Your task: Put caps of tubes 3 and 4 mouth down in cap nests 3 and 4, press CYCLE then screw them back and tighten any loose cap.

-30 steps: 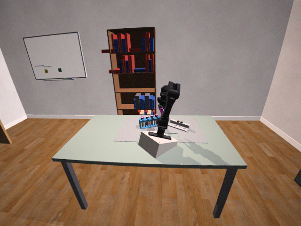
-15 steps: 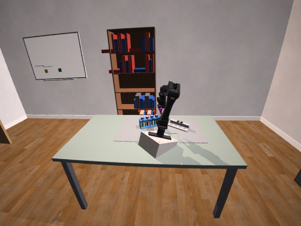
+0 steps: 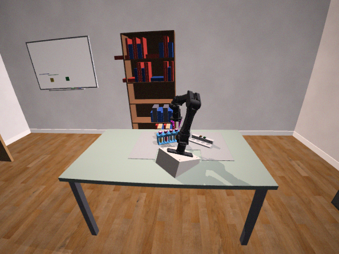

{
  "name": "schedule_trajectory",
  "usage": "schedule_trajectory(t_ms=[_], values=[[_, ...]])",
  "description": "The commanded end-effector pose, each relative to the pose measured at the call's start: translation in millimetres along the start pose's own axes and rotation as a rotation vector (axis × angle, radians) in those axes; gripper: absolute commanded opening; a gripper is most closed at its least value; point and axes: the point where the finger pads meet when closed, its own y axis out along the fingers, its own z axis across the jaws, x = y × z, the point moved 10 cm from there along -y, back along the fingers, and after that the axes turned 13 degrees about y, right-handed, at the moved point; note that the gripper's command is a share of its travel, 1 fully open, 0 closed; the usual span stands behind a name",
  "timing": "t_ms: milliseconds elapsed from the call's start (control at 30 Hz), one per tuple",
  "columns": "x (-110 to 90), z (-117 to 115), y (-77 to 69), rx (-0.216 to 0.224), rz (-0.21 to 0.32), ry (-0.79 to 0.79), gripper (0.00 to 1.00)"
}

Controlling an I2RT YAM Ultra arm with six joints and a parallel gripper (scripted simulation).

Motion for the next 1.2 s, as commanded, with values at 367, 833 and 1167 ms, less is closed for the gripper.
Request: schedule_trajectory(t_ms=[367, 833, 1167], values=[[-7, 50, -6.8, 0.024, -0.018, 0.686, 0.49], [-7, 50, -7.2, 0.028, -0.013, 1.098, 0.49], [-6, 51, 10.3, 0.028, -0.013, 1.098, 0.49]])
